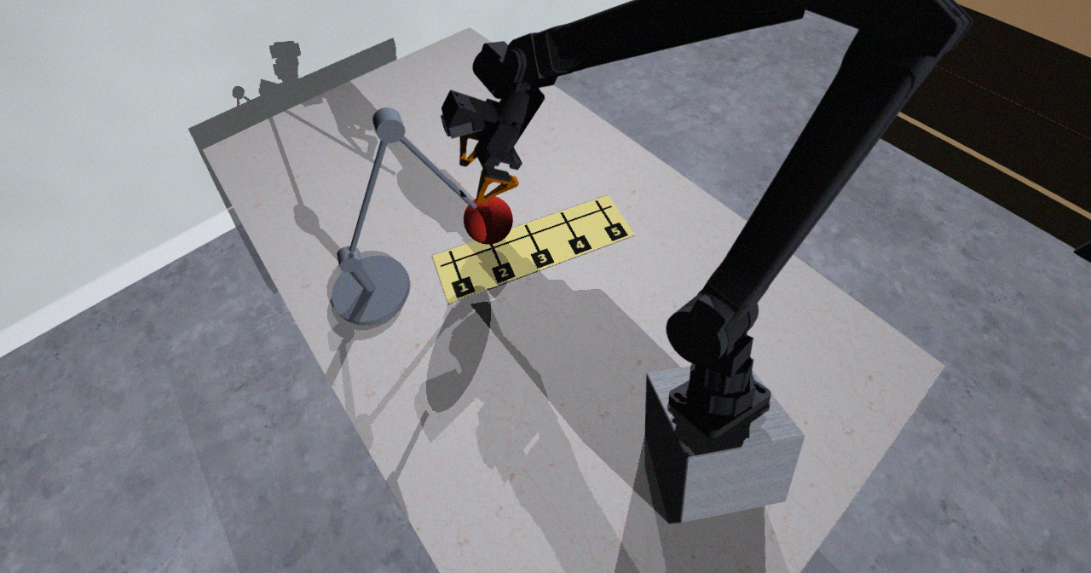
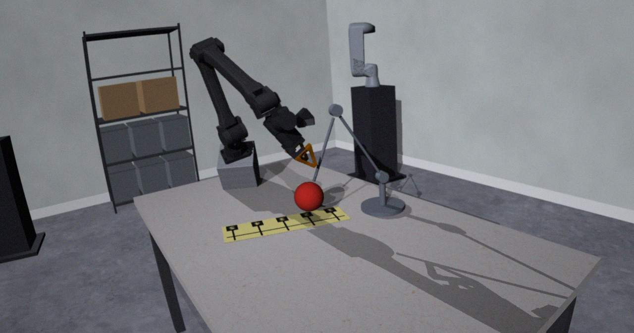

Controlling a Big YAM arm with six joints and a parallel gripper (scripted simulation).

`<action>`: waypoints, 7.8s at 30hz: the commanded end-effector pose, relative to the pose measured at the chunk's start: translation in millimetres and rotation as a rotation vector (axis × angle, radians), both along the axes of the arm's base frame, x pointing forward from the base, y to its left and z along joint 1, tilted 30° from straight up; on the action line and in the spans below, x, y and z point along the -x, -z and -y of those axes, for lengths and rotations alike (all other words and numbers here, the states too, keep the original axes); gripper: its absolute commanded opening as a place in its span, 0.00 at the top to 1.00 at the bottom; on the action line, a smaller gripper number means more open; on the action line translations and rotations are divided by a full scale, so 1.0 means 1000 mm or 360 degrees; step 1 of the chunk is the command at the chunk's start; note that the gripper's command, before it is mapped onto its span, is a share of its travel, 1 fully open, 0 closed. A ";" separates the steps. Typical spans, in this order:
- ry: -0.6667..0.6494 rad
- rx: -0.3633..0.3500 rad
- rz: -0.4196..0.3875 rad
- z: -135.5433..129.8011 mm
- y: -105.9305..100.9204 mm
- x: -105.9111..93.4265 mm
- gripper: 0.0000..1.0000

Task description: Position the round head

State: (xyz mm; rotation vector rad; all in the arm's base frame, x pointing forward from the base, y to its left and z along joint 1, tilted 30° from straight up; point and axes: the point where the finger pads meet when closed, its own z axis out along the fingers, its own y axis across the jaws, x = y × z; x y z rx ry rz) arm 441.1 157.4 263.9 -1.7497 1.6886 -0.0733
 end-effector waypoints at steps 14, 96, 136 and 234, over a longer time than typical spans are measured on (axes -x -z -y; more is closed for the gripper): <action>-0.0012 -0.0031 -0.0046 -0.025 0.019 -0.014 0.00; -0.0002 -0.0036 -0.0044 0.035 0.018 -0.005 1.00; -0.0003 -0.0035 -0.0044 0.053 0.011 -0.001 1.00; -0.0003 -0.0035 -0.0044 0.054 -0.025 -0.024 1.00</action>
